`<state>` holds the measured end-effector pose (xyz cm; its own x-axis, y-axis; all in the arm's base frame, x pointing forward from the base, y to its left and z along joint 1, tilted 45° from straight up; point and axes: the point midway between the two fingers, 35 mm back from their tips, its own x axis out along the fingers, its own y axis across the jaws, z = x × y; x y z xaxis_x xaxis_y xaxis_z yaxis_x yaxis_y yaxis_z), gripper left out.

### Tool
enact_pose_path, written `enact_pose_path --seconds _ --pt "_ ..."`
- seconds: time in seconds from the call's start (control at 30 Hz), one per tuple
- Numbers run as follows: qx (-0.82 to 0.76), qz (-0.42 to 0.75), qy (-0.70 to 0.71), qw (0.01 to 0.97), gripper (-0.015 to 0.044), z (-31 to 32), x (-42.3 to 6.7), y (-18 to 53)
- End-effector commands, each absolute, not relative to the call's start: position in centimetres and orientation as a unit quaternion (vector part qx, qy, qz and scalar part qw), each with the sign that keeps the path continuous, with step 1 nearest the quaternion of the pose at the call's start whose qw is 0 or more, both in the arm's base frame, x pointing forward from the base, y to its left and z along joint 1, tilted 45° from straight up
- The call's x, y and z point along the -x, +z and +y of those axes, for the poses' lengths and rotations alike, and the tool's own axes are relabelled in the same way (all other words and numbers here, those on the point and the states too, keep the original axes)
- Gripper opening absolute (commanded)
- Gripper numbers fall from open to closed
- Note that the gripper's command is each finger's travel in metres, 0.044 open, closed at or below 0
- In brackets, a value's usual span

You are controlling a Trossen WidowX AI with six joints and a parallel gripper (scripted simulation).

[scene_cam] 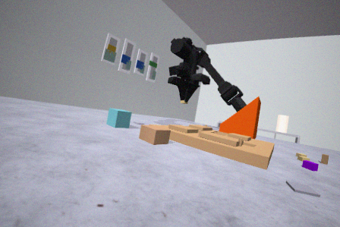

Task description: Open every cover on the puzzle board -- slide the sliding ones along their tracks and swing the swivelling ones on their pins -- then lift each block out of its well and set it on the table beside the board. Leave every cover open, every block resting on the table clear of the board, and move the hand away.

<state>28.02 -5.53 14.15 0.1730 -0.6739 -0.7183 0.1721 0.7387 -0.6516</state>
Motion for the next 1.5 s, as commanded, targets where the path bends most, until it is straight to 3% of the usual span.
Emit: enact_pose_path --seconds 0.0,0.73,1.47 --pt "0.219 0.579 -0.285 0.732 0.008 -6.3 -26.9 14.5" --pt "0.227 0.575 -0.292 0.73 0.008 -10.6 -20.7 17.1" --pt "0.223 0.578 -0.29 0.73 0.008 -12.5 -21.8 14.8"
